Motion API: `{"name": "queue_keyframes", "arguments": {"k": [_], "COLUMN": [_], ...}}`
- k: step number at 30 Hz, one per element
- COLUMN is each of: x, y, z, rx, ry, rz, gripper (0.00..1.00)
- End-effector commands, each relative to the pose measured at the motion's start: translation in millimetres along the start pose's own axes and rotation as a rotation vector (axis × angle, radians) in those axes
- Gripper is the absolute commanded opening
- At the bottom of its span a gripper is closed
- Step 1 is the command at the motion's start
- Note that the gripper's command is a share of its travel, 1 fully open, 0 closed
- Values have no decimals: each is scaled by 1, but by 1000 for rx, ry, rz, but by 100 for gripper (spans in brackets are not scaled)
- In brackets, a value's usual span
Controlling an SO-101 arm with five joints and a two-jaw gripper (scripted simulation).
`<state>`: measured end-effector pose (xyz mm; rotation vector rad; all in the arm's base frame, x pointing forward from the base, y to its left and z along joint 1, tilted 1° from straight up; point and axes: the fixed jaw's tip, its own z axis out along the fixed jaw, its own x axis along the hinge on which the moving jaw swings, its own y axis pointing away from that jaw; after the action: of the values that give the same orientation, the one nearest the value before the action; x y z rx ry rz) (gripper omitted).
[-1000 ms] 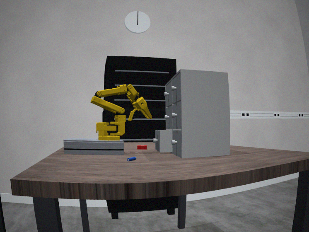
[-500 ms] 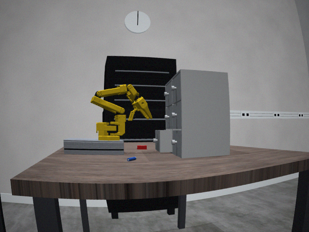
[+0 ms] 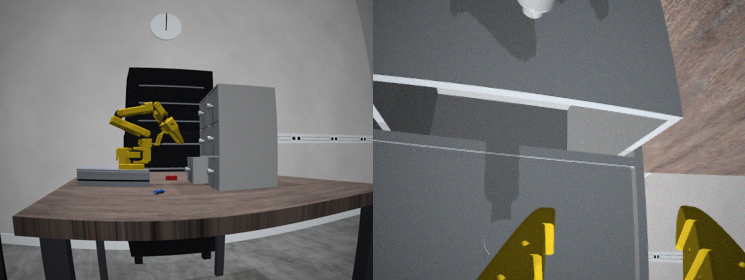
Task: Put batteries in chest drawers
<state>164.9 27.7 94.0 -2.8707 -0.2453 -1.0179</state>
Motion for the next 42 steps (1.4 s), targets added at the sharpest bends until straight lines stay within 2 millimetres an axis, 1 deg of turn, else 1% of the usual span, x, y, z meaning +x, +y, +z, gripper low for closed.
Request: {"name": "queue_keyframes", "arguments": {"k": [1, 16, 22, 29, 33, 42], "x": [4, 4, -21, -26, -26, -42], "y": [-2, -2, 11, 25, 26, 26], "z": [-2, -2, -5, -5, -5, 30], "rx": [8, 8, -43, -108, -113, -100], "ry": [23, 23, -11, 87, 95, 13], "rz": [-13, -13, 6, 24, 25, 33], "gripper": [21, 21, 21, 21, 21, 21]}}
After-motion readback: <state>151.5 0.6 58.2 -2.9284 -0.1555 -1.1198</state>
